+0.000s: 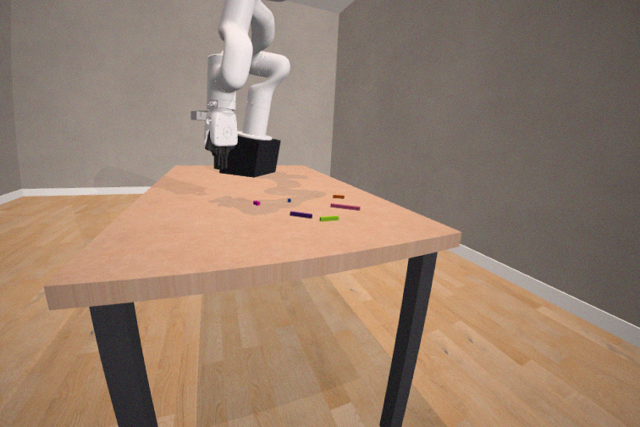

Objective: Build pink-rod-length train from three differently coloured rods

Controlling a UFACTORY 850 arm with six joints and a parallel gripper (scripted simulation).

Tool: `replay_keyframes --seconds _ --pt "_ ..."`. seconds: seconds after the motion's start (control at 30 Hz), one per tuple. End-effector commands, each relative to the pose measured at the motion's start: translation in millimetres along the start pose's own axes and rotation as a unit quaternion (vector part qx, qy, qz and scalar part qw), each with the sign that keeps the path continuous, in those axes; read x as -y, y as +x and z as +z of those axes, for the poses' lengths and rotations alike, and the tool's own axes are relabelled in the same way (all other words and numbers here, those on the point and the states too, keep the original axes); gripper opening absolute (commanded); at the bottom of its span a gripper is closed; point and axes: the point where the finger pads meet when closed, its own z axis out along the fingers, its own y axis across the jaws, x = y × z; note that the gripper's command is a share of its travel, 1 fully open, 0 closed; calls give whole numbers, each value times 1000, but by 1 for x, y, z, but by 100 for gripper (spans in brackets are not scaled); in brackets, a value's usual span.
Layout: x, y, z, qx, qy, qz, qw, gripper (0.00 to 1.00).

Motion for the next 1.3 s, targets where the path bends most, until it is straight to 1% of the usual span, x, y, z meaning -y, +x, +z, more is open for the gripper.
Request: replay_keyframes --seconds 0.0,0.23,0.3,0.33,0.47,0.8,0.87,0.9,0.93,1.27 --pt "-12 -40 0 -3 -2 -47 999 4" --pt "-35 -88 0 -3 -1 -107 994 4" --pt "-35 -88 0 -3 -1 -107 994 4" --pt "-45 -108 0 -3 -1 -131 991 4" --pt "-59 -130 0 -2 -1 -160 987 4" --pt "-105 -191 -2 1 0 -242 970 4" --pt "-105 -191 -2 1 0 -242 970 4" --pt "-114 -201 -2 1 0 -257 966 4" --pt "-118 -206 -2 1 0 -263 965 4" --pt "-119 -207 -2 2 0 -265 964 4"
